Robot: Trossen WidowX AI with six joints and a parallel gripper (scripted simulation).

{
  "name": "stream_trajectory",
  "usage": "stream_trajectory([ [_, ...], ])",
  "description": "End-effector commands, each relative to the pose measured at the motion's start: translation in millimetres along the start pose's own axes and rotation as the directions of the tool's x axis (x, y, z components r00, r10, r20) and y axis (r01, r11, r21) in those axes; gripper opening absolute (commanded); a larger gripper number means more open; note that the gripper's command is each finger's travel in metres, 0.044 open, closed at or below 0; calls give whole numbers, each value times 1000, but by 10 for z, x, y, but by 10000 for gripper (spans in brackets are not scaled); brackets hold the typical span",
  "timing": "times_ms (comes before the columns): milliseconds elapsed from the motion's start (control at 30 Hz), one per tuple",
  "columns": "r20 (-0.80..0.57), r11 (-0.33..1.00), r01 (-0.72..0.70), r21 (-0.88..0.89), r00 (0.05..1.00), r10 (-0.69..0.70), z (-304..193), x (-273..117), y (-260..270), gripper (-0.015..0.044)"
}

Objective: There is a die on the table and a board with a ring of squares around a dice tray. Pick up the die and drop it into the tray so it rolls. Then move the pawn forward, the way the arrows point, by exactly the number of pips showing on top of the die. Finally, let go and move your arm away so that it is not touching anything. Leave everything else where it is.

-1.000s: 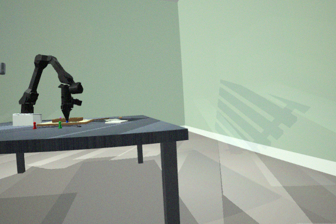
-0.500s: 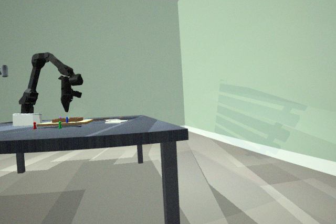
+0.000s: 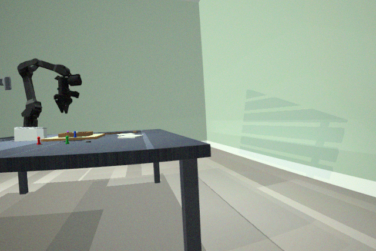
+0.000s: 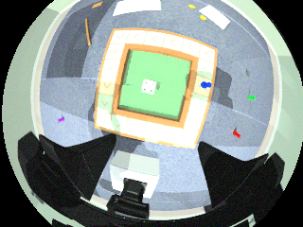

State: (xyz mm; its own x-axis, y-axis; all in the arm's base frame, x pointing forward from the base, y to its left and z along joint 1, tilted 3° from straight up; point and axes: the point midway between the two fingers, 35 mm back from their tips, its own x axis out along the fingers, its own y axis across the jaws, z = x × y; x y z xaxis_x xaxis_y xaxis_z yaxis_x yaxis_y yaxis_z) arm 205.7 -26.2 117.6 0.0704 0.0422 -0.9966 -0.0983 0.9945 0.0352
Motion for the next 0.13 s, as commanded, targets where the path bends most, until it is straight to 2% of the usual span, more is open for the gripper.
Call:
stream_trajectory([
  [0,-9,1000,-1,1,1000,1,39,22,-35,440],
  [100,-9,1000,-1,1,1000,1,39,22,-35,440],
])
